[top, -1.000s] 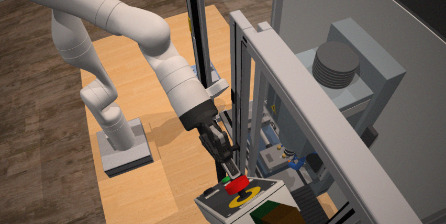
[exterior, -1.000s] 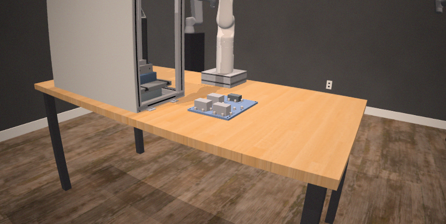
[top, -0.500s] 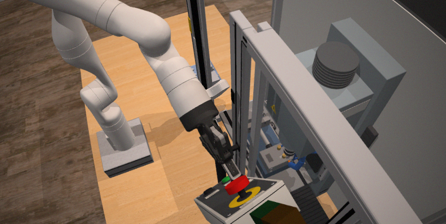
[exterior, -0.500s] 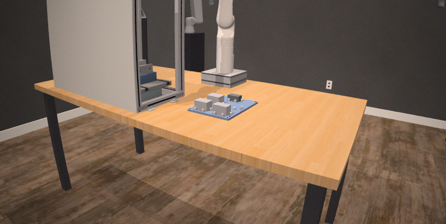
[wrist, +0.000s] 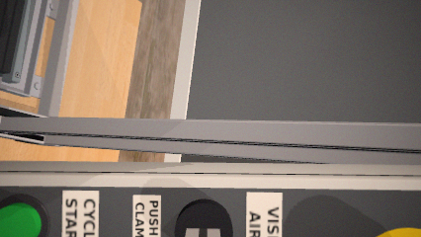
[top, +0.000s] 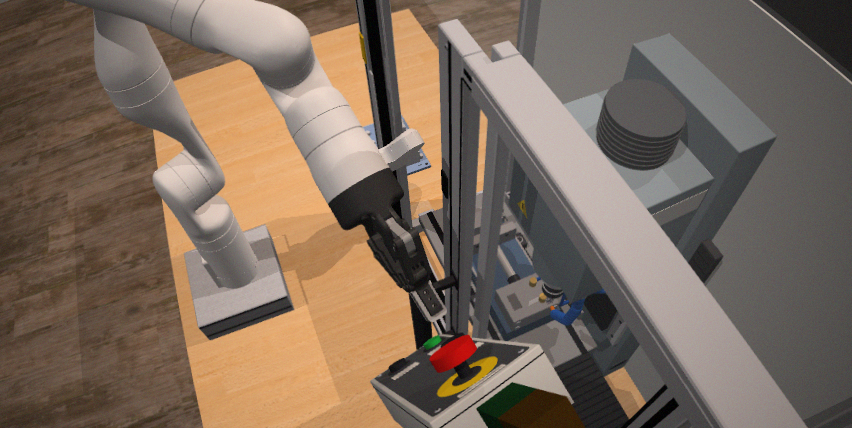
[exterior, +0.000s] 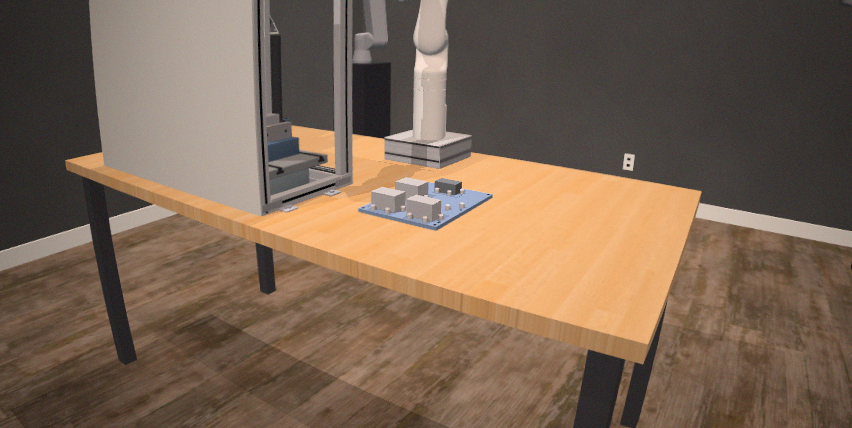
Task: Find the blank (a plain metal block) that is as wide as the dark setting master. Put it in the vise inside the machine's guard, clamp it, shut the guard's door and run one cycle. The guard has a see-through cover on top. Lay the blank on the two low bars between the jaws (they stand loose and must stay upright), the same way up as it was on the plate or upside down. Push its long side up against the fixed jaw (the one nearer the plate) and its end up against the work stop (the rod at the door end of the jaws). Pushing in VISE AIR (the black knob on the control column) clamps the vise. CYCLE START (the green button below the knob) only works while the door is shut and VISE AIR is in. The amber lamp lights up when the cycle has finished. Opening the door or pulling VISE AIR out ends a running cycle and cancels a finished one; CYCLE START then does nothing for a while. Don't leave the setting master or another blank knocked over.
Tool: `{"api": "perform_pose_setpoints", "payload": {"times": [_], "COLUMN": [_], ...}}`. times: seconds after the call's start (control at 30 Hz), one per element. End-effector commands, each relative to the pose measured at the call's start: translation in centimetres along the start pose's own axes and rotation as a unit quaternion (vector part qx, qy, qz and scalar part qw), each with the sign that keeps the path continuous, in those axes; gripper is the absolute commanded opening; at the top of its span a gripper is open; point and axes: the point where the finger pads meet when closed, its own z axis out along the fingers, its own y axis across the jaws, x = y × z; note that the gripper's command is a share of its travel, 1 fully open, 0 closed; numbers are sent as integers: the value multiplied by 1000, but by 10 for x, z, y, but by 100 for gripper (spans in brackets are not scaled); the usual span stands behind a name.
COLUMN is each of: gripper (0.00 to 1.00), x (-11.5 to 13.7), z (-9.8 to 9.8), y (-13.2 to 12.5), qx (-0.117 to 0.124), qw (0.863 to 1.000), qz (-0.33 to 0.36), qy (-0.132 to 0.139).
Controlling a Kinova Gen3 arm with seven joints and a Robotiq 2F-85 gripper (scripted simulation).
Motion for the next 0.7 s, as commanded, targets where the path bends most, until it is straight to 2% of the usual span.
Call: {"api": "perform_pose_setpoints", "payload": {"times": [0.0,0.1,0.23,0.67], "gripper": [10,10,10,10], "x": [1,0,0,-1], "z": [-3,-7,-31,-35], "y": [-1,1,1,1], "qx": [0,-1,0,0], "qw": [1000,1000,1000,1000], "qz": [-3,0,-3,-1], "qy": [0,0,0,0]}}
